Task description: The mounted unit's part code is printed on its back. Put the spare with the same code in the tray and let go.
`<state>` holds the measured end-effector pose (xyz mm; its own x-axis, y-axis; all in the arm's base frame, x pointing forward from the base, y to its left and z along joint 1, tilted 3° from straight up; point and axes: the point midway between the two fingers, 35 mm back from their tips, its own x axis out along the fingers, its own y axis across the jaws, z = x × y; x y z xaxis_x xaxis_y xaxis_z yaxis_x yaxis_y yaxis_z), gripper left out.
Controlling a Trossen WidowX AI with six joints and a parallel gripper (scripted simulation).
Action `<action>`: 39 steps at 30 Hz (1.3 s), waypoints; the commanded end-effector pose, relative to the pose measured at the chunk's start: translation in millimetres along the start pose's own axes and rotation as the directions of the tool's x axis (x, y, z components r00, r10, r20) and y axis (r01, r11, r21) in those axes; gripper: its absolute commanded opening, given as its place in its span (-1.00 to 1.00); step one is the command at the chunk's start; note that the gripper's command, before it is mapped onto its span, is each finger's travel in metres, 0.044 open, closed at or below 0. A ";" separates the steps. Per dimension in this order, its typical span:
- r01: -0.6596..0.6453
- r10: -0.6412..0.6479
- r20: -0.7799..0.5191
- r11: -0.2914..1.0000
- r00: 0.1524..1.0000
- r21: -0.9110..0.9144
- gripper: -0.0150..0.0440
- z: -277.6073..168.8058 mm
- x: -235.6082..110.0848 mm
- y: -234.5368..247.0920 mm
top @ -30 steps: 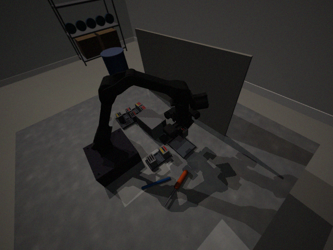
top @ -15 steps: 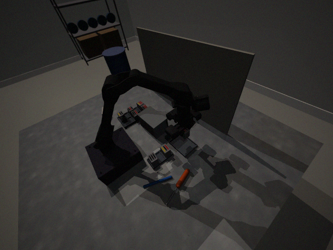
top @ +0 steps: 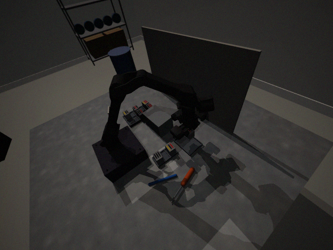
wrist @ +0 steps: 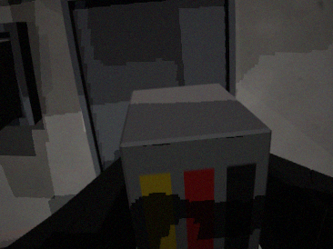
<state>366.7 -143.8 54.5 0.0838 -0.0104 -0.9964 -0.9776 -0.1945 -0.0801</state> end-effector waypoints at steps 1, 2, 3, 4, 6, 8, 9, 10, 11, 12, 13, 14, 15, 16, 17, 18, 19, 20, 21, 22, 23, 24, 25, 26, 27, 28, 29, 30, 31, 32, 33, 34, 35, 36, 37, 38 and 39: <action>0.004 -0.004 0.004 1.000 1.000 0.002 -0.49 0.7 3.8 -0.4; 0.004 -0.004 0.004 1.000 1.000 0.002 -0.49 0.8 4.8 -0.4; 0.004 -0.004 0.004 1.000 1.000 0.002 -0.49 0.8 5.9 -0.3; 0.004 -0.004 0.004 1.000 1.000 0.002 -0.49 0.9 6.9 -0.2; 0.004 -0.004 0.004 1.000 1.000 0.002 -0.49 1.0 9.0 -0.1; 0.004 -0.004 0.004 1.000 1.000 0.002 -0.49 1.1 11.0 0.0; 0.004 -0.004 0.004 1.000 1.000 0.002 -0.49 1.2 12.0 0.1; 0.004 -0.004 0.004 1.000 1.000 0.002 -0.49 1.2 13.1 0.2; 0.004 -0.004 0.004 1.000 1.000 0.002 -0.49 1.3 14.1 0.3; 0.004 -0.004 0.004 1.000 1.000 0.002 -0.49 1.3 15.1 0.4; 0.003 -0.004 0.004 1.000 1.000 0.002 -0.49 1.4 16.2 0.5; 0.003 -0.003 0.004 1.000 1.000 0.002 -0.49 1.5 17.2 0.5; 0.003 -0.003 0.004 1.000 1.000 0.002 -0.49 1.6 18.2 0.6; 0.003 -0.003 0.004 1.000 1.000 0.002 -0.49 1.6 19.2 0.7; 0.003 -0.003 0.004 1.000 1.000 0.002 -0.49 1.7 20.2 0.8; 0.003 -0.003 0.004 1.000 1.000 0.002 -0.49 1.8 21.3 0.9; 0.003 -0.003 0.004 1.000 1.000 0.002 -0.49 1.9 22.3 1.0; 0.003 -0.003 0.004 1.000 1.000 0.002 -0.49 1.9 23.3 1.2; 0.003 -0.003 0.004 1.000 1.000 0.002 -0.49 2.0 24.3 1.3; 0.003 -0.003 0.004 1.000 1.000 0.002 -0.49 2.1 25.3 1.4; 0.003 -0.003 0.004 1.000 1.000 0.002 -0.49 2.2 26.3 1.5; 0.003 -0.003 0.004 1.000 1.000 0.002 -0.49 2.3 27.4 1.6; 0.003 -0.003 0.004 1.000 1.000 0.002 -0.49 2.4 28.4 1.7; 0.003 -0.003 0.004 1.000 1.000 0.002 -0.49 2.5 29.4 1.9; 0.003 -0.003 0.004 1.000 1.000 0.002 -0.49 2.6 30.4 2.0; 0.003 -0.003 0.004 1.000 1.000 0.002 -0.49 2.6 31.4 2.1; 0.003 -0.003 0.004 1.000 1.000 0.002 -0.49 2.7 32.4 2.3; 0.003 -0.003 0.004 1.000 1.000 0.002 -0.49 2.8 33.4 2.4; 0.003 -0.003 0.004 1.000 1.000 0.002 -0.49 2.9 34.4 2.5; 0.003 -0.003 0.004 1.000 1.000 0.002 -0.49 3.0 35.4 2.7; 0.003 -0.003 0.004 1.000 1.000 0.002 -0.49 3.2 36.4 2.8; 0.003 -0.003 0.004 1.000 1.000 0.002 -0.49 3.3 37.4 3.0; 0.003 -0.003 0.004 1.000 1.000 0.002 -0.49 3.4 38.4 3.1; 0.003 -0.003 0.004 1.000 1.000 0.002 -0.49 3.5 39.4 3.3; 0.003 -0.003 0.004 1.000 1.000 0.002 -0.49 3.6 40.4 3.4; 0.003 -0.003 0.004 1.000 1.000 0.002 -0.49 3.7 41.4 3.6; 0.003 -0.003 0.004 1.000 1.000 0.002 -0.49 3.8 42.4 3.8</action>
<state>365.6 -142.1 14.5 0.0834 -0.0100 -0.9965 -0.9775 -0.1954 -0.0798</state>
